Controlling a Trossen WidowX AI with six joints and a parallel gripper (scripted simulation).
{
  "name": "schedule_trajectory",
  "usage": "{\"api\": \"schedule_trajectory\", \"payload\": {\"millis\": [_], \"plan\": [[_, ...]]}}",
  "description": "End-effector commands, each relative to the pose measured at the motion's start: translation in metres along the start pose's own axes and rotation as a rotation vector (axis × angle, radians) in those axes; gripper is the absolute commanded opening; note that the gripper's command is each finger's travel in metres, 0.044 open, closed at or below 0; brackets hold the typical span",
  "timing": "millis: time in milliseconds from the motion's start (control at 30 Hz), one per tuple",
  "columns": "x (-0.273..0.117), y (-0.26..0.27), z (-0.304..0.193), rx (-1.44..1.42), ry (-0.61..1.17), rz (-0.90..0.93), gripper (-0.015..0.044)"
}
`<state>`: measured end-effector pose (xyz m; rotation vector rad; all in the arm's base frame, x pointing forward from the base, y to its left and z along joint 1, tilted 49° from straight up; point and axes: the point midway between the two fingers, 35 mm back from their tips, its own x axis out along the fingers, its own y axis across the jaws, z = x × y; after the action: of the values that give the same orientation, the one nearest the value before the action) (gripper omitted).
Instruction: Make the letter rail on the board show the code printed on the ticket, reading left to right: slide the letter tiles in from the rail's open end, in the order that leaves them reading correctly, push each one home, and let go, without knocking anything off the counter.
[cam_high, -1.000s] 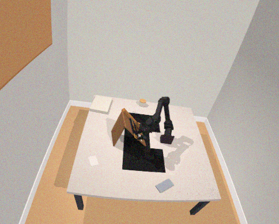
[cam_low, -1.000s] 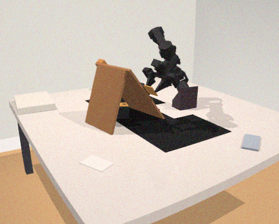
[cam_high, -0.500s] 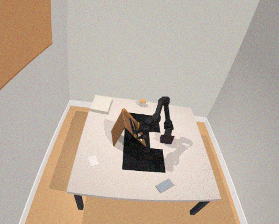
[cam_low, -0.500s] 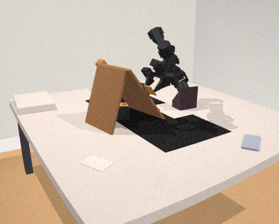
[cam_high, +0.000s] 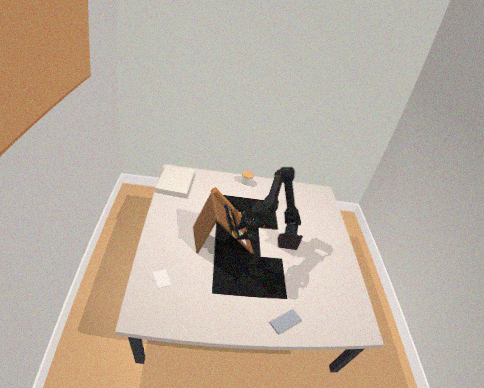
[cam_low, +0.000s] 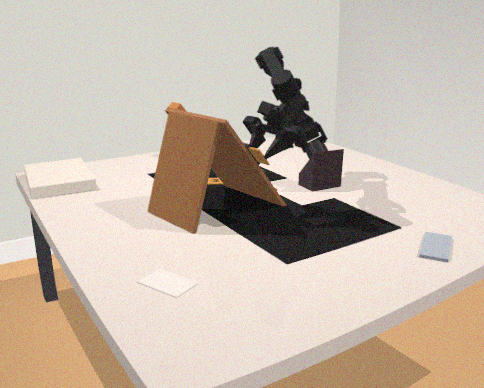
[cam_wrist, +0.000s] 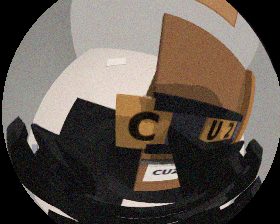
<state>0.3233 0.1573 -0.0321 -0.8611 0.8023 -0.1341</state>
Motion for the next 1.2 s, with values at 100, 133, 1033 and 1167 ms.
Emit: {"api": "schedule_trajectory", "payload": {"millis": [100,133,1033,1167], "plan": [[-0.001,-0.005,0.002,0.004,-0.005,0.005,0.0],[-0.001,-0.005,0.002,0.004,-0.005,0.005,0.0],[-0.001,-0.019,0.002,0.003,-0.005,0.004,0.0],[-0.001,-0.021,0.002,0.003,-0.005,0.004,0.0]]}}
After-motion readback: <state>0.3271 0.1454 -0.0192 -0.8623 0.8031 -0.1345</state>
